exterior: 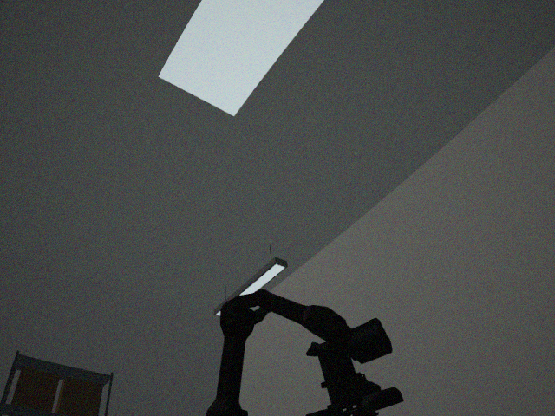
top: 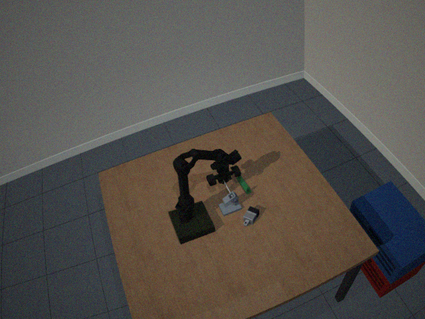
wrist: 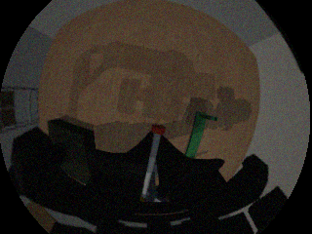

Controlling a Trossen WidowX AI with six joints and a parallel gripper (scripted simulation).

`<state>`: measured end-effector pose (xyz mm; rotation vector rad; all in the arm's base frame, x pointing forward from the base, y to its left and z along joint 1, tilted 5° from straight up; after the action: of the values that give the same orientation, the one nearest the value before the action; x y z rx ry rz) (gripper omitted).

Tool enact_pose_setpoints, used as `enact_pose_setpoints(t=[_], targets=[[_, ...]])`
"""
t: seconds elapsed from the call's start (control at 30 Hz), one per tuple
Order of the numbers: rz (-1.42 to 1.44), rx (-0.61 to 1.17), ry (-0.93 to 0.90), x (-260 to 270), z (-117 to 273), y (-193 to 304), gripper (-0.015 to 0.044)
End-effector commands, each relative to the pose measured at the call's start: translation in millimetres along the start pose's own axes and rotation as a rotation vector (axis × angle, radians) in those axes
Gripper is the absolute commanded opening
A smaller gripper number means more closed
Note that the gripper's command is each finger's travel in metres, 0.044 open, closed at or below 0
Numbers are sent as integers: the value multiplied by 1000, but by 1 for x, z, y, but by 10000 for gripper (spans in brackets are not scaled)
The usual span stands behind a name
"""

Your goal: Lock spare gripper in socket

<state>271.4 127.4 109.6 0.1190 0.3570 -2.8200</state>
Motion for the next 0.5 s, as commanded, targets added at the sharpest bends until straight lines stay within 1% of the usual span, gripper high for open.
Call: enact_pose_setpoints(t=[0.0, 0.47], targets=[[-4, 0, 4, -3, 2, -4, 0], [-7, -2, -9, -7, 0, -14, 0]])
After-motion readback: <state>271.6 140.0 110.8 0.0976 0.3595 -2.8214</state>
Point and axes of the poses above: the point midway between the two fingers, 35 mm back from their tips, its own z axis back along the fingers, its own x axis across the jaws, y = z × x, the point moved 4 cm from there along z, back along the fingers, and after that the axes turned 14 degrees about z, right-handed, at the moved point
